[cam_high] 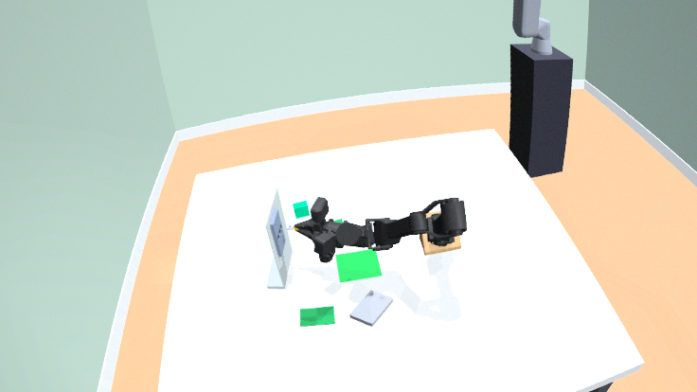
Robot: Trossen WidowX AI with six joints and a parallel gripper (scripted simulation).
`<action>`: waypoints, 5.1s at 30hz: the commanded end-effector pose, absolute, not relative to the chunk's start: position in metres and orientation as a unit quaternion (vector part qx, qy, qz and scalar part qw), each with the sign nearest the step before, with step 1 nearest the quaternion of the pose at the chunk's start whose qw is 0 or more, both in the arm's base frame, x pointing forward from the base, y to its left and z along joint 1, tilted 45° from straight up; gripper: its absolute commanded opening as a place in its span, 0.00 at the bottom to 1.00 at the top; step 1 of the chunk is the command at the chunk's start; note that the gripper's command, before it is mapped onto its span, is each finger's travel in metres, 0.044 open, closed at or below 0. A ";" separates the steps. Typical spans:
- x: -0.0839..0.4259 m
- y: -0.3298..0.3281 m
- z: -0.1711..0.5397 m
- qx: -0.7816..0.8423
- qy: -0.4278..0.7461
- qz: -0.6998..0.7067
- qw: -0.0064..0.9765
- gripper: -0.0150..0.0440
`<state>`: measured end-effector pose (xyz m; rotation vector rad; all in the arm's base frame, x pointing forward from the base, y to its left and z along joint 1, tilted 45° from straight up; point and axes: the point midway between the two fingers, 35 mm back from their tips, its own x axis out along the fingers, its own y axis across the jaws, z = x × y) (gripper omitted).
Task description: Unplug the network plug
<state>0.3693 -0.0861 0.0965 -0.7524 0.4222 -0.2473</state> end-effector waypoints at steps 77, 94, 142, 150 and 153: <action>0.327 -0.101 0.124 -0.365 0.204 -0.119 0.901 0.25; 0.313 -0.116 0.147 -0.368 0.205 -0.116 0.899 0.25; 0.234 -0.042 0.060 -0.370 0.151 0.410 0.820 0.25; 0.233 -0.039 0.062 -0.364 0.138 0.414 0.823 0.25; 0.234 -0.037 0.059 -0.365 0.138 0.414 0.823 0.25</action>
